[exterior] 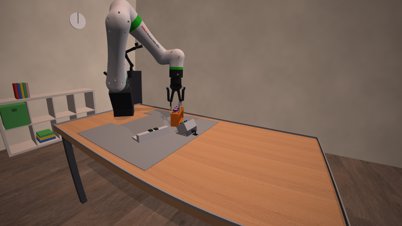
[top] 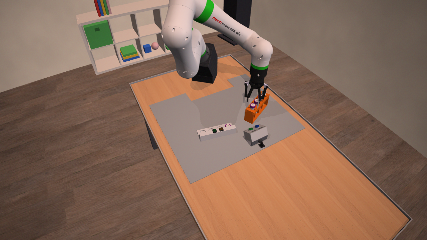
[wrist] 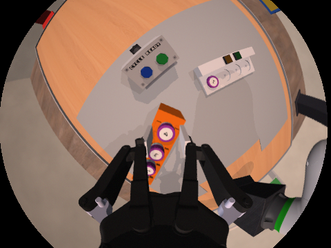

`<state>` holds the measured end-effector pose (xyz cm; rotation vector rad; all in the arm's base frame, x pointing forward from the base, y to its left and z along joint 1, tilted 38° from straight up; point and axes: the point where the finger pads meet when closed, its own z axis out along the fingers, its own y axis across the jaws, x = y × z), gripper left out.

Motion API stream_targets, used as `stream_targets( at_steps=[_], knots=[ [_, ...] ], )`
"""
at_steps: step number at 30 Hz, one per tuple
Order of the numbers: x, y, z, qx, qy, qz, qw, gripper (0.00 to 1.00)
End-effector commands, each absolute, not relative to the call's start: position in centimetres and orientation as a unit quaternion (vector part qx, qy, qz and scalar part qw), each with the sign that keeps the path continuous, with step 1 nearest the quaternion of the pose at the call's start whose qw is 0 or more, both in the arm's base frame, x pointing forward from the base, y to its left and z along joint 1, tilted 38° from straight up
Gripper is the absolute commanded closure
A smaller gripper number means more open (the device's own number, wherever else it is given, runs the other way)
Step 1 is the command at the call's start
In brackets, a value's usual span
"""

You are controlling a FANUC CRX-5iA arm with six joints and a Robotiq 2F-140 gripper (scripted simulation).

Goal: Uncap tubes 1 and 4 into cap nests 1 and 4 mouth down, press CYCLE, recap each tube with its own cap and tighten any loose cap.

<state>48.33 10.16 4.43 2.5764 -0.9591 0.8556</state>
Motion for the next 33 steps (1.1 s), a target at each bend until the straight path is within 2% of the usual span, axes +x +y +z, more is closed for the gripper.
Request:
stream_targets(
  at_steps=[1,12,14,17,25,26,33],
  knots=[
    [48.32,10.19,4.43,0.842,-0.431,0.310,0.095,0.65],
    [48.32,10.19,4.43,0.709,-0.626,0.324,0.015,0.65],
    [48.32,10.19,4.43,0.709,-0.626,0.324,0.015,0.65],
    [48.32,10.19,4.43,0.642,-0.694,0.324,-0.017,0.65],
    [48.32,10.19,4.42,0.638,-0.698,0.324,-0.019,0.65],
    [48.32,10.19,4.42,0.638,-0.698,0.324,-0.019,1.00],
    [48.32,10.19,4.42,0.638,-0.698,0.324,-0.019,1.00]
  ],
)
